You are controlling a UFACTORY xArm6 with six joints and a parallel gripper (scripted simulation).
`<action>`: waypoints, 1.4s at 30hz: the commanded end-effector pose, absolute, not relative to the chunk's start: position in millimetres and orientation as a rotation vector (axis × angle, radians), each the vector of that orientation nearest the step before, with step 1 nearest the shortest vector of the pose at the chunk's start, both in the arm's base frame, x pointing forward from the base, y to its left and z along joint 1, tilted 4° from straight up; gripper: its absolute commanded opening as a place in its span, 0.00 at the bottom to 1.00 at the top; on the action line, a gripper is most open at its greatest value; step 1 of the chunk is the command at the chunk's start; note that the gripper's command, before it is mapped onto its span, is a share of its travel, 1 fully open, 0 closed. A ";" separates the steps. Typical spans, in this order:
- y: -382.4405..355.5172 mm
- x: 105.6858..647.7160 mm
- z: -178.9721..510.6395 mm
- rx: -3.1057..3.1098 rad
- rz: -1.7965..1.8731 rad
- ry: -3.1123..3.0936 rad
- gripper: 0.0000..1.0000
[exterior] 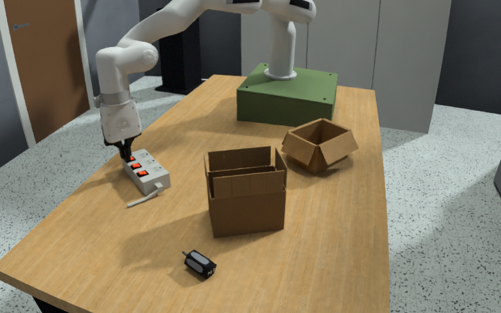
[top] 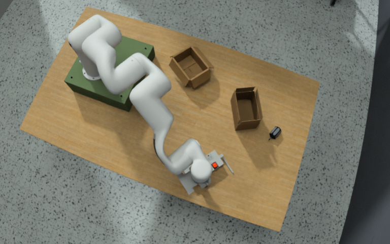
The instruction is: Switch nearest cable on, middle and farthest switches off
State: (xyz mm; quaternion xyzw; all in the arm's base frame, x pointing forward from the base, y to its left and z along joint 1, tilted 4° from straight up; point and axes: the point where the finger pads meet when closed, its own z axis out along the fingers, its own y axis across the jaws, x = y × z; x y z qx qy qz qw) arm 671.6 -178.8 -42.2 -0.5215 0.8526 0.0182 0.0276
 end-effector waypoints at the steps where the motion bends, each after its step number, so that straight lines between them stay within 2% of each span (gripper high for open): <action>1: -179.3 673.1 -39.7 -1.609 0.051 2.630 0.00; 42: -181.3 672.0 -6.0 -1.609 0.051 2.630 0.00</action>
